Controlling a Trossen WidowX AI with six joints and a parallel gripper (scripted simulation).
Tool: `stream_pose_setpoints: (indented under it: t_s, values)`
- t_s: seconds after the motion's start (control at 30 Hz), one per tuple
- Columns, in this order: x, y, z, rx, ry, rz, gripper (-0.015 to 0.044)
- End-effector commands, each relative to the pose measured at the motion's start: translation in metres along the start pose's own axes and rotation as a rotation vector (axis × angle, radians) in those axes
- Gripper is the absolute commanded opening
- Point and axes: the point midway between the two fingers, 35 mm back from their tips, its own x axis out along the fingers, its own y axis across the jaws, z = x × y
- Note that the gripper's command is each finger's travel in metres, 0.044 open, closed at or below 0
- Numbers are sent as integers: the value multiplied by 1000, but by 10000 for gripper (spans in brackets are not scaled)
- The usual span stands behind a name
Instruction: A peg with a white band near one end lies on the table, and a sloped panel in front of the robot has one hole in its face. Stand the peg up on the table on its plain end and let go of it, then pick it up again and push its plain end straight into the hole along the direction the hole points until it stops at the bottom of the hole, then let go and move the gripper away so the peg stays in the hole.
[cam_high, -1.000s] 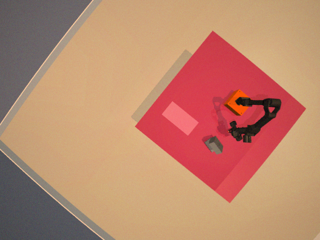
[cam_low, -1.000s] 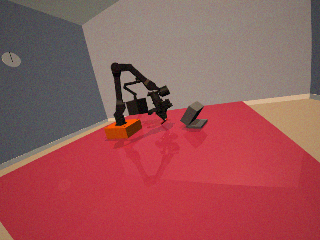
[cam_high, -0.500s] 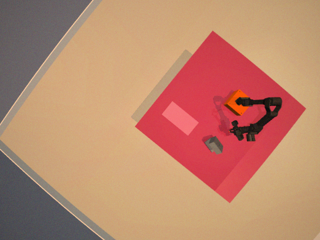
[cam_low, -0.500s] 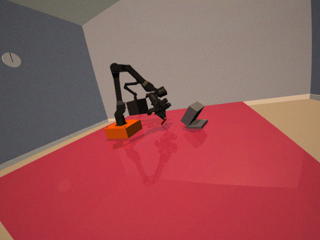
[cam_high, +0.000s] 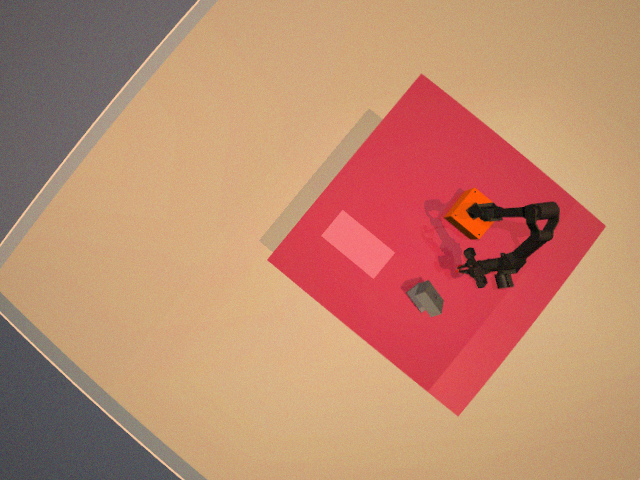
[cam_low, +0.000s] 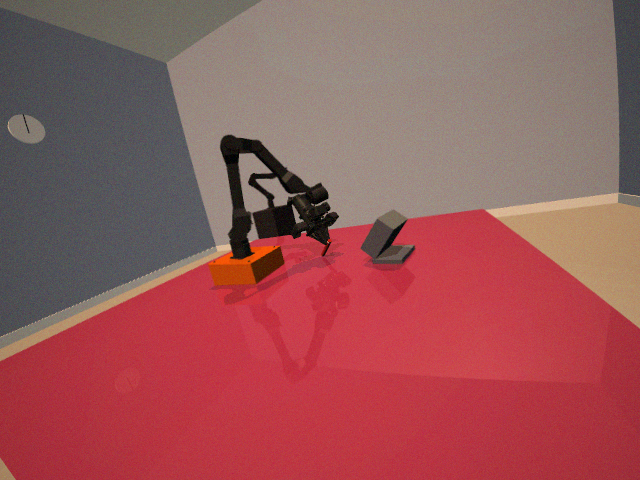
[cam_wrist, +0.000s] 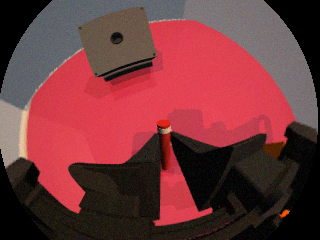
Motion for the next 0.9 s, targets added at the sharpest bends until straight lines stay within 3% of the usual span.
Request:
stream_pose_setpoints:
  t_s: [0.0, 0.87]
  values:
    - [-1, -2, -3, 0, -33, -5, 51]
    - [-13, -3, -17, -1, -256, -5, 51]
